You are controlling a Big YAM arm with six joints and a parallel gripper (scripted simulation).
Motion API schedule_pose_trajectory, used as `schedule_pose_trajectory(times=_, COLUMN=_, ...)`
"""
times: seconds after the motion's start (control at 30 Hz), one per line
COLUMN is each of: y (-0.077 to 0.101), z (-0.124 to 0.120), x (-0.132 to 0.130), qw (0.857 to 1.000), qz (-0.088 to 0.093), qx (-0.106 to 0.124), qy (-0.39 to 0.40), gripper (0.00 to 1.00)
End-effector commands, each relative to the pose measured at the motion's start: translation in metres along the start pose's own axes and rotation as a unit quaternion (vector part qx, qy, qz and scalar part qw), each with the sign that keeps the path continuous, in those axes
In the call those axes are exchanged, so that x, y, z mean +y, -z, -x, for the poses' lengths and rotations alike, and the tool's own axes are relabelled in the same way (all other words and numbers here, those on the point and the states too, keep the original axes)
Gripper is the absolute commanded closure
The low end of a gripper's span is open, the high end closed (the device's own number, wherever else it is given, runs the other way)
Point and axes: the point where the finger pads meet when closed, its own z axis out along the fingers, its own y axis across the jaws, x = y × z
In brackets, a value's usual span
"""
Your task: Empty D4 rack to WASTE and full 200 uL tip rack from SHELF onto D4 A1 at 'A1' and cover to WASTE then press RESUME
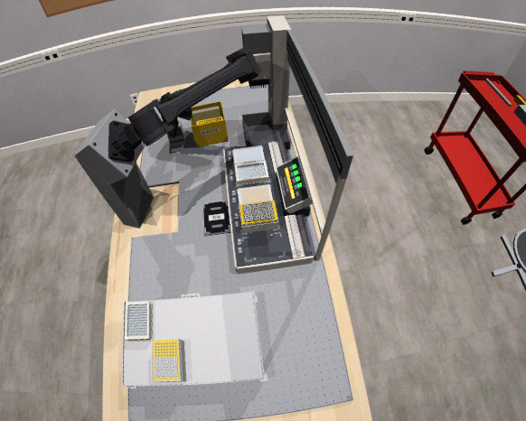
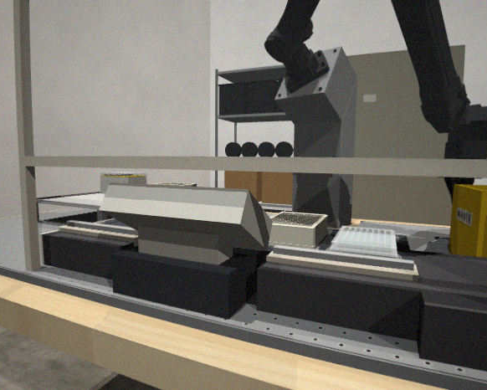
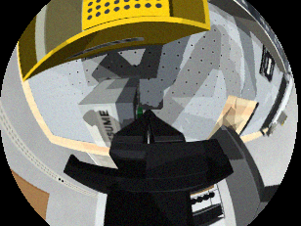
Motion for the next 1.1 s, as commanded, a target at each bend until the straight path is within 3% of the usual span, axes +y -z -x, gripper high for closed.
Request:
schedule_pose_trajectory(times=0.0, y=0.0082, z=-0.0066, x=0.0193, qw=1.0, qz=0.021, qx=-0.001, qy=0.002, gripper=1.0)
schedule_pose_trajectory(times=1.07, y=0.0086, z=-0.0065, x=0.0289, qw=1.0, qz=0.021, qx=-0.001, qy=0.002, gripper=1.0)
